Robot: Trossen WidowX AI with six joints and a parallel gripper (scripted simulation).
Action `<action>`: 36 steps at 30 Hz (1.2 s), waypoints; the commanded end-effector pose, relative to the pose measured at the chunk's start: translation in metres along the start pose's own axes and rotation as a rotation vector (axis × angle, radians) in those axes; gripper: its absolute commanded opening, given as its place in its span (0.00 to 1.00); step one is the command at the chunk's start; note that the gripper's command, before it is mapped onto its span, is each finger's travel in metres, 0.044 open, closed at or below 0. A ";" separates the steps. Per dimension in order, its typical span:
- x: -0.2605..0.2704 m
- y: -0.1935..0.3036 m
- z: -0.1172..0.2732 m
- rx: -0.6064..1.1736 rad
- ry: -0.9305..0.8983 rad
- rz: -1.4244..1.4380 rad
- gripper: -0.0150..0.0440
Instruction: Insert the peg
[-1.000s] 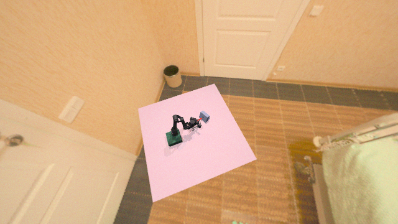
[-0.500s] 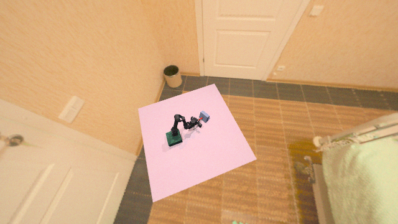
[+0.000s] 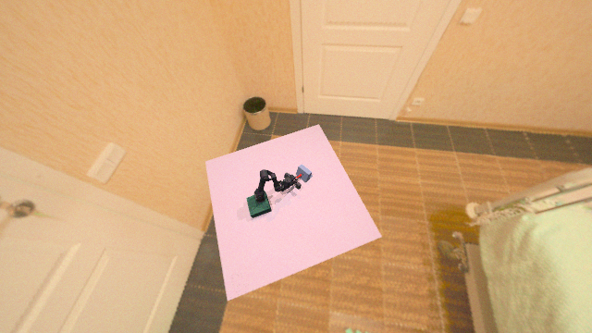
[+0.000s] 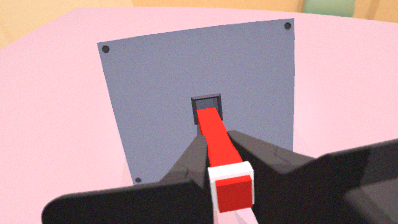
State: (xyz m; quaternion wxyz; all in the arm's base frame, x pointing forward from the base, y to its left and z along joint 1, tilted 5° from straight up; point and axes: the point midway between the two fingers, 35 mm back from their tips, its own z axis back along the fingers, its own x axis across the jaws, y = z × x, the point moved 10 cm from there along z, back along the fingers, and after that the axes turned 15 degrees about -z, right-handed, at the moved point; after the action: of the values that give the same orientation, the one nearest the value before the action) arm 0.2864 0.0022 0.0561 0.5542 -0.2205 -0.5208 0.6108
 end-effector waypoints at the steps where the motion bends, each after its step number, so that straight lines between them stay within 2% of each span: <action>1: 0.000 0.000 0.001 0.001 0.000 0.000 0.25; 36: 0.000 -0.005 -0.003 0.001 0.000 0.000 0.25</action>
State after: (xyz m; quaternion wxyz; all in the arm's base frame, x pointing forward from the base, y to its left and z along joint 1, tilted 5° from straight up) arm 0.2891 0.0026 0.0587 0.5557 -0.2170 -0.5189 0.6122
